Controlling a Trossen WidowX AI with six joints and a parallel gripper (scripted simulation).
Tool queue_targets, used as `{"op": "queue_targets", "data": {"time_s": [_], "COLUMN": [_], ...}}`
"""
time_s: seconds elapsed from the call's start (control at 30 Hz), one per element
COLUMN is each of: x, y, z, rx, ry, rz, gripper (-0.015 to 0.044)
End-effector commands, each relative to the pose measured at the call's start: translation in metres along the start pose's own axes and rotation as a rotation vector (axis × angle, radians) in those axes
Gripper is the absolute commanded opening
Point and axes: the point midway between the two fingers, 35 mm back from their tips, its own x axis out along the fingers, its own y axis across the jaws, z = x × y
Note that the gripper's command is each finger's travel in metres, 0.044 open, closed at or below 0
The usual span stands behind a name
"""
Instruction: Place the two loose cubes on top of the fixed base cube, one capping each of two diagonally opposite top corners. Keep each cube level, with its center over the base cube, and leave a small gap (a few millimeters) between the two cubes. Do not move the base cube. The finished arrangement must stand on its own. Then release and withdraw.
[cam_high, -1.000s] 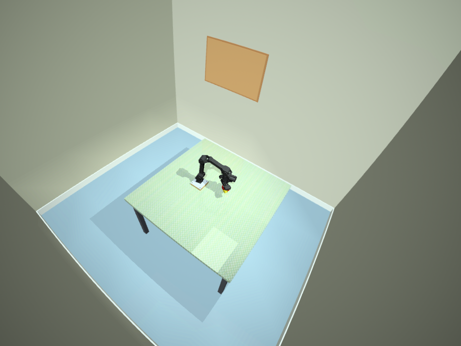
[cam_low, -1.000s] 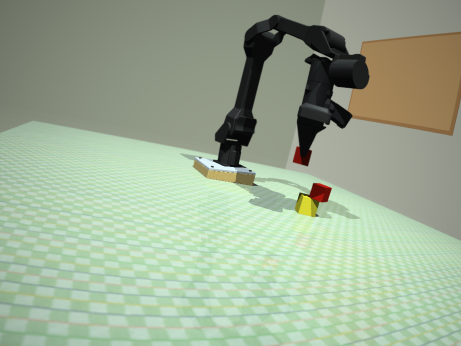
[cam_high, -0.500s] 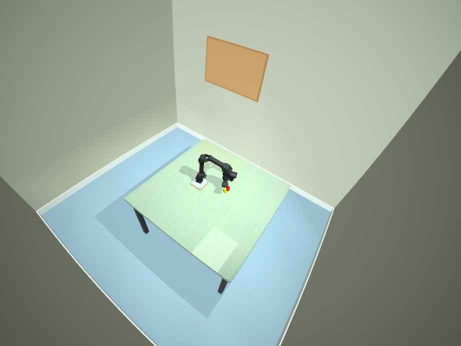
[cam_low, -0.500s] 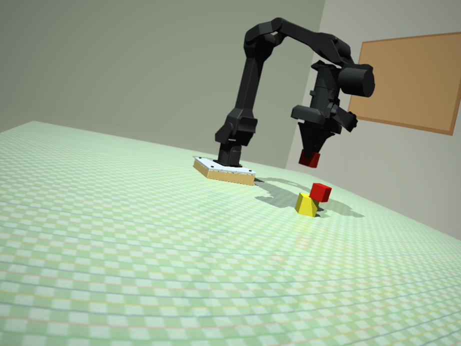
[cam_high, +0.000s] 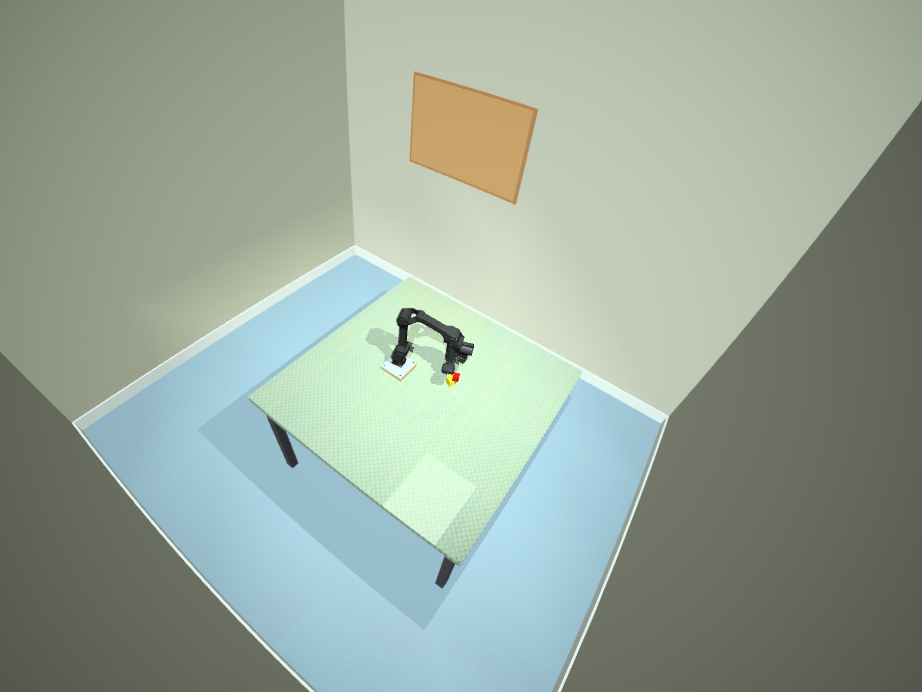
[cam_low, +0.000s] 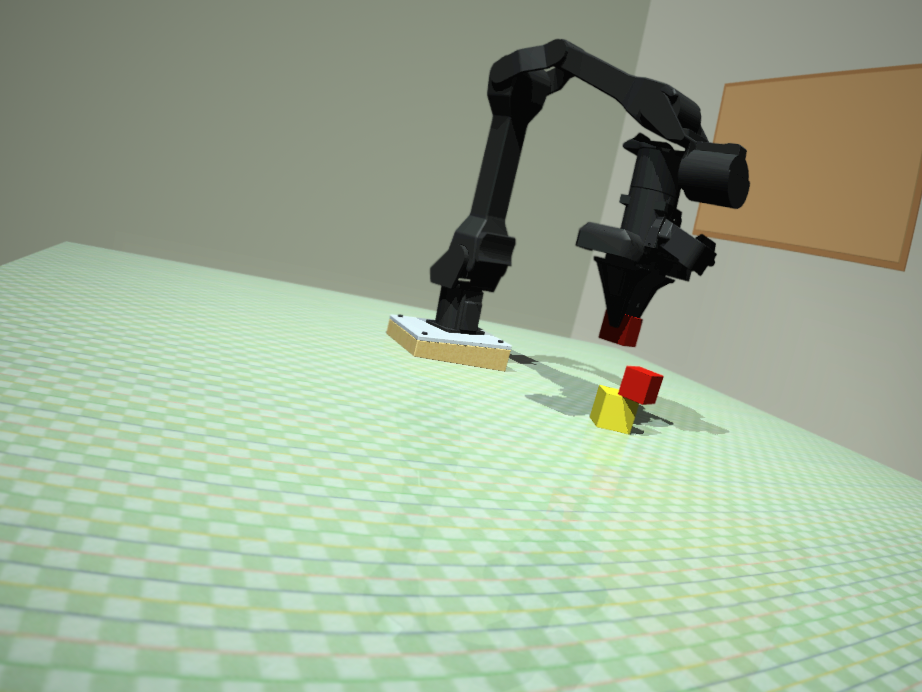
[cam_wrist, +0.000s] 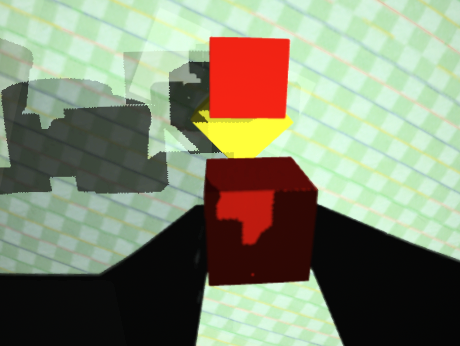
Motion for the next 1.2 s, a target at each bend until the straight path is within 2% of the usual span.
{"op": "queue_targets", "data": {"time_s": [0.0,0.53,0.97,1.17], "x": [0.012,0.02,0.047,0.048], "y": [0.0,0.0,-0.001,-0.001], "z": [-0.002,-0.003,-0.001,-0.001], "rx": [0.011,0.014,0.007,0.007], "ry": [0.006,0.006,0.006,0.006], "rz": [-0.002,-0.002,-0.002,-0.002], "gripper": [0.0105,0.0105,0.0105,0.0105]}}
